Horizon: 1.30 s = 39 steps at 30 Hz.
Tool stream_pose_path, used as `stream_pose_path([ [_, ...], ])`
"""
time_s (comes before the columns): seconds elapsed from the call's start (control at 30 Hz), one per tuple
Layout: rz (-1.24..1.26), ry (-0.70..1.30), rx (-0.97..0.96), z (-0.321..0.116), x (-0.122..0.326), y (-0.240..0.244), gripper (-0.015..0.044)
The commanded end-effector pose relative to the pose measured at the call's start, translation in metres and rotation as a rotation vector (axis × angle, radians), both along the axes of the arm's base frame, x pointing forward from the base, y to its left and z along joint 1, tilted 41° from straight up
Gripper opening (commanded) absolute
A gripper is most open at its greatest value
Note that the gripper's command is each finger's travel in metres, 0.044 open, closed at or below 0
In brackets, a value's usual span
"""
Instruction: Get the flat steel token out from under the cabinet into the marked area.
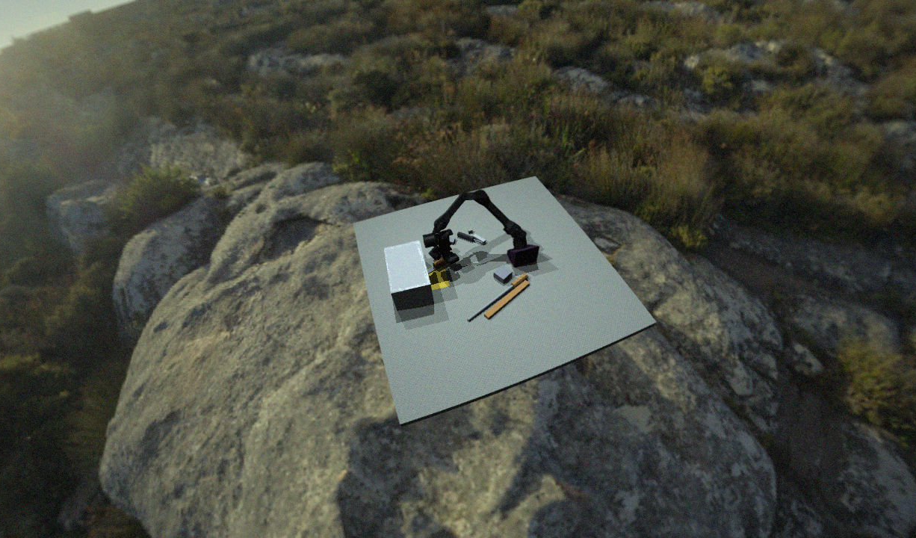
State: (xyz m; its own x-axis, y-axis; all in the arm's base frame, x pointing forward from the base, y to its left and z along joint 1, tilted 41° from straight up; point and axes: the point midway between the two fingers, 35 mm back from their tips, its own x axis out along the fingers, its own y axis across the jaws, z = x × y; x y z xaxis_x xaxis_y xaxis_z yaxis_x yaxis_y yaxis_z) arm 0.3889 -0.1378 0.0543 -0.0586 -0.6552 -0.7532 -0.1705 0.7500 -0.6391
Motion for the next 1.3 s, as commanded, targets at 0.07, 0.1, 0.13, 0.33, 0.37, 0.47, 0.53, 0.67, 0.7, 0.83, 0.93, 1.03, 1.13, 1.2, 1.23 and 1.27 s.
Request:
stream_pose_path([
  [0.07,0.001,0.004,0.007,-0.008,-0.003,0.007,0.0],
  [0.1,0.001,0.004,0.007,-0.008,-0.003,0.008,0.0],
  [0.13,0.001,0.004,0.007,-0.009,-0.003,0.009,0.0],
  [0.33,0.001,0.004,0.007,-0.009,-0.003,0.009,0.0],
  [0.37,0.001,0.004,0.007,-0.009,-0.003,0.009,0.0],
  [0.47,0.001,0.004,0.007,-0.009,-0.003,0.009,0.0],
  [0.53,0.001,0.005,0.007,-0.009,-0.004,0.009,0.0],
  [0.67,0.001,0.005,0.007,-0.008,-0.008,0.008,0.0],
  [0.7,0.001,0.005,0.007,-0.007,-0.009,0.008,0.0],
  [0.83,0.001,0.005,0.007,-0.007,-0.013,0.007,0.0],
  [0.93,0.001,0.005,0.007,-0.006,-0.015,0.007,0.0],
  [1.03,0.001,0.006,0.007,-0.005,-0.018,0.006,0.0],
  [1.13,0.001,0.006,0.007,-0.005,-0.021,0.006,0.0],
  [1.2,0.001,0.006,0.007,-0.004,-0.023,0.006,0.0],
  [1.23,0.001,0.006,0.007,-0.004,-0.024,0.006,0.0],
  [1.27,0.001,0.006,0.007,-0.004,-0.025,0.006,0.0],
])
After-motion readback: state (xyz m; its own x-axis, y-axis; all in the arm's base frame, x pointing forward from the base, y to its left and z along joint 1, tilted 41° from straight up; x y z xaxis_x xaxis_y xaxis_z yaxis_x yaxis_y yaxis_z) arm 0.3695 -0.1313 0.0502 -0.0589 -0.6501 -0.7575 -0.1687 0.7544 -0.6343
